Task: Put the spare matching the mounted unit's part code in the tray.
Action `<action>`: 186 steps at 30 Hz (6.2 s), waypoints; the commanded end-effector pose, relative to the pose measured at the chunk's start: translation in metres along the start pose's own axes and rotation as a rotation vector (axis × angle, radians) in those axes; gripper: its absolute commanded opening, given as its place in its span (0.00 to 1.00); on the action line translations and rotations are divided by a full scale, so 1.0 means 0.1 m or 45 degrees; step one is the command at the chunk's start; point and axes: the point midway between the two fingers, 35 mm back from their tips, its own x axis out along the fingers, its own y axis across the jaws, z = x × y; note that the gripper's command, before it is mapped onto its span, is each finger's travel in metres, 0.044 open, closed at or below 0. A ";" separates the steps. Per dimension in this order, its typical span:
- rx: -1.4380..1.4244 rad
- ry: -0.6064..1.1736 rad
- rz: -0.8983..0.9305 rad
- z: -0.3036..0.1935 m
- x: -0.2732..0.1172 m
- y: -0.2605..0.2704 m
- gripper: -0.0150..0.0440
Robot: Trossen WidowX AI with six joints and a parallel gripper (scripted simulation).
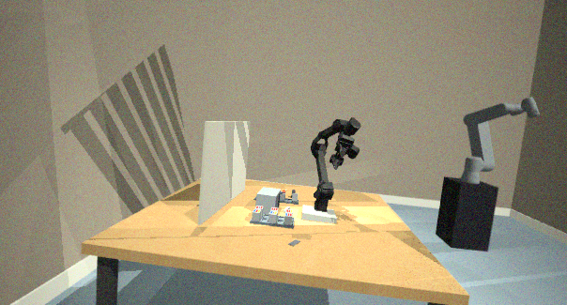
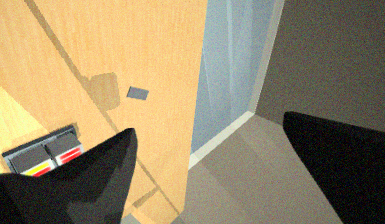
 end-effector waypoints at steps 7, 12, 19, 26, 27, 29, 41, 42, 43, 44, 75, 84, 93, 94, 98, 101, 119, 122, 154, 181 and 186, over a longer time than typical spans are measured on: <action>0.006 0.003 0.002 -0.01 0.00 0.00 1.00; 0.226 0.113 0.082 -0.25 0.14 -0.03 1.00; 0.812 0.378 0.242 -0.92 0.42 -0.01 1.00; 1.468 0.647 0.347 -1.70 0.58 0.20 1.00; 1.551 0.682 0.358 -1.81 0.58 0.25 1.00; 1.719 0.752 0.378 -2.04 0.58 0.37 1.00; 2.748 1.197 0.383 -3.15 0.40 1.30 1.00; 2.856 1.246 0.373 -3.24 0.36 1.42 1.00; 2.965 1.296 0.362 -3.33 0.31 1.55 1.00; 3.071 1.345 0.348 -3.41 0.27 1.68 1.00; 3.750 1.668 0.226 -3.78 -0.12 2.61 1.00; 2.600 0.982 0.845 -3.45 0.85 2.16 1.00; 1.908 0.606 1.023 -3.11 1.34 1.93 1.00; 1.892 0.598 1.026 -3.10 1.35 1.93 1.00; 1.892 0.598 1.026 -3.10 1.35 1.93 1.00; 1.892 0.598 1.026 -3.10 1.35 1.93 1.00; 1.892 0.598 1.026 -3.02 1.61 2.21 0.76; 1.892 0.598 1.026 -3.02 1.61 2.21 0.76; 1.892 0.598 1.026 -2.95 1.95 2.56 0.76; 1.892 0.598 1.027 -2.86 2.15 2.79 0.76; 1.895 0.607 1.029 -2.87 2.14 2.79 0.58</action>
